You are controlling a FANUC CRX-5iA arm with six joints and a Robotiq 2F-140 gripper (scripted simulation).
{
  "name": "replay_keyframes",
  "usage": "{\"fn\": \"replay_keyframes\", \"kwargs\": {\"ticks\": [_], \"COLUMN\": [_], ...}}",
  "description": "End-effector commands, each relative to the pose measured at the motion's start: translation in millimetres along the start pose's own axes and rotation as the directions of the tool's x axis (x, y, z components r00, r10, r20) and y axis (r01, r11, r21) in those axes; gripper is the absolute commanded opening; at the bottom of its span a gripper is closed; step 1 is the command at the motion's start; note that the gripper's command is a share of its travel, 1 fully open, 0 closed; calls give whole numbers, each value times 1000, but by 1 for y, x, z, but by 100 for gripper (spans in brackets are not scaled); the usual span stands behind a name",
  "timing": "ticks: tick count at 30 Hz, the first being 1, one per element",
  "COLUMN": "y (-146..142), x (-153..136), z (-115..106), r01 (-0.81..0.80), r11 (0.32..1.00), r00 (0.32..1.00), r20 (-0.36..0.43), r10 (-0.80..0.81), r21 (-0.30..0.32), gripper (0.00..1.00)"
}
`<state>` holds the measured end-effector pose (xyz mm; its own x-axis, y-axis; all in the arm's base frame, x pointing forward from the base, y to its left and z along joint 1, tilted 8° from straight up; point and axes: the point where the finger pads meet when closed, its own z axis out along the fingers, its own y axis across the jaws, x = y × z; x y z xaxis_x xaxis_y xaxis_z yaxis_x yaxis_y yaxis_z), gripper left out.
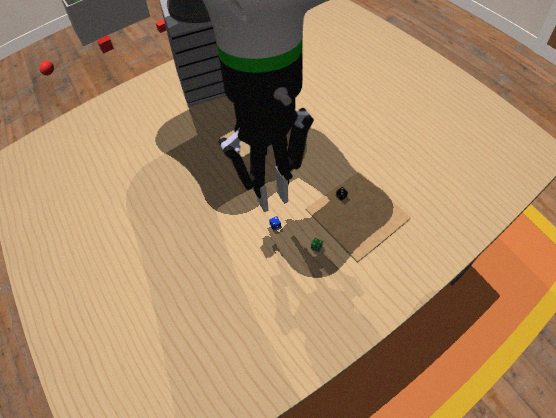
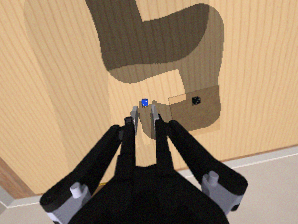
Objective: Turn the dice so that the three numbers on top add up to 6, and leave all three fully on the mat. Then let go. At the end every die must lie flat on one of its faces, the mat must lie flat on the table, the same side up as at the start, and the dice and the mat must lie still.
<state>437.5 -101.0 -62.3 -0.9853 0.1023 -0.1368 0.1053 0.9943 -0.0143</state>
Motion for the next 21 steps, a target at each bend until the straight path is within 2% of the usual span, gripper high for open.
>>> {"fn": "replay_keyframes", "kwargs": {"ticks": [1,21], "y": [0,0], "x": [0,0], "z": [0,2], "r01": [0,0], "r11": [1000,1000], "r00": [1000,1000], "r20": [0,0], "r10": [0,0], "r21": [0,0], "gripper": [19,19]}}
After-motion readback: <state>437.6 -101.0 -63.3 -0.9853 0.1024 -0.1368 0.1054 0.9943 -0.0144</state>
